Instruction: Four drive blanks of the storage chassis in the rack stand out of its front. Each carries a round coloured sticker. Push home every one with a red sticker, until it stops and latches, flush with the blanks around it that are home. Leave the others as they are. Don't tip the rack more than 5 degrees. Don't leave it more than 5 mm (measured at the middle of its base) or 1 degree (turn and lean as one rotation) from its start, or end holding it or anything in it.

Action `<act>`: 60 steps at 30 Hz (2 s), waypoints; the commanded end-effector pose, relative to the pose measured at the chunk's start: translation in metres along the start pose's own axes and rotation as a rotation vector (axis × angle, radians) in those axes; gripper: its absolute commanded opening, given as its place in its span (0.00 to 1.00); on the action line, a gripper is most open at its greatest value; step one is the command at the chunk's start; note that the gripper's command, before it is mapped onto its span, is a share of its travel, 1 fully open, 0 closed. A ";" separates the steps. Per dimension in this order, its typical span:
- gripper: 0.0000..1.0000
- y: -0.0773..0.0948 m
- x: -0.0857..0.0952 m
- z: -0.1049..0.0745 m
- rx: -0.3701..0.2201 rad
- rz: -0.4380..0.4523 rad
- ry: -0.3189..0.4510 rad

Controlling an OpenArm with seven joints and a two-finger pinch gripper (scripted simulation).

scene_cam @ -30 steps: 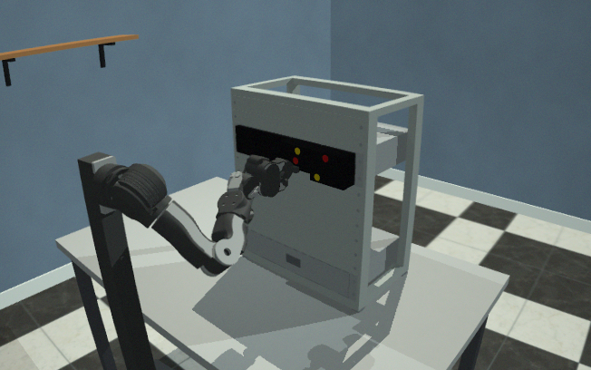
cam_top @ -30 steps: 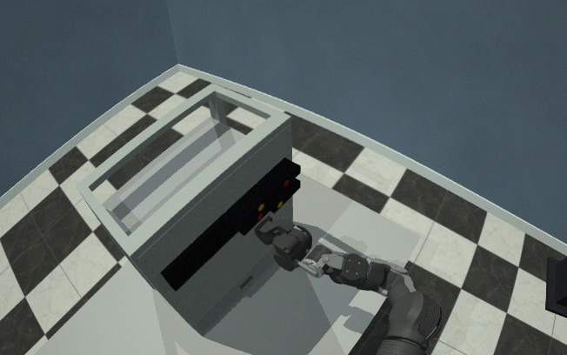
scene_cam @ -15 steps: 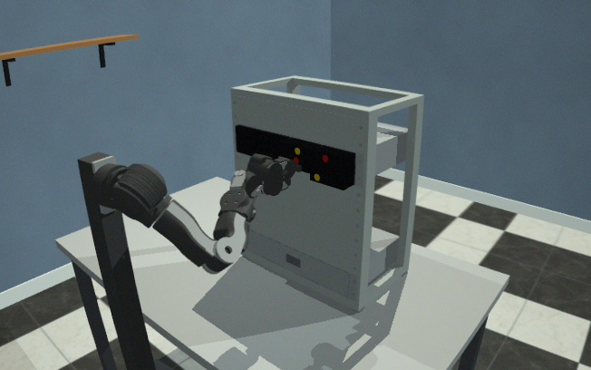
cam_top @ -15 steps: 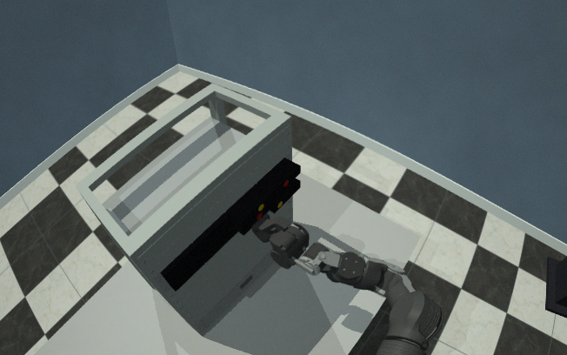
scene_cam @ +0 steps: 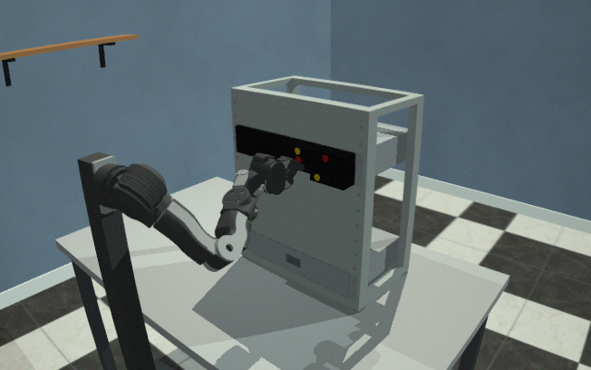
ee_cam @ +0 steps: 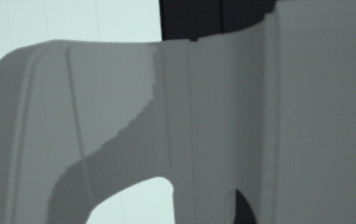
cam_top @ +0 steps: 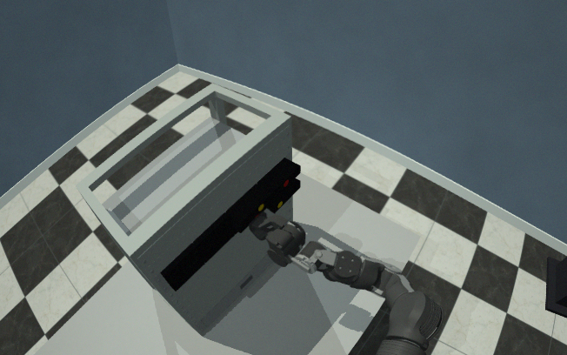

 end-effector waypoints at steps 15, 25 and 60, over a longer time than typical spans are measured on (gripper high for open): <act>0.00 -0.002 -0.004 0.011 0.007 -0.001 -0.012; 0.00 -0.002 -0.004 0.011 0.007 -0.001 -0.012; 0.00 -0.003 -0.008 0.017 0.007 -0.001 -0.012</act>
Point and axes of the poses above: the point where the finger pads meet when closed, its own z axis out along the fingers, its own x axis across the jaws, y = z × x, the point moved 6 cm from there along -z, back along the fingers, and after that the axes turned 6 degrees about z, right-handed, at the moved point
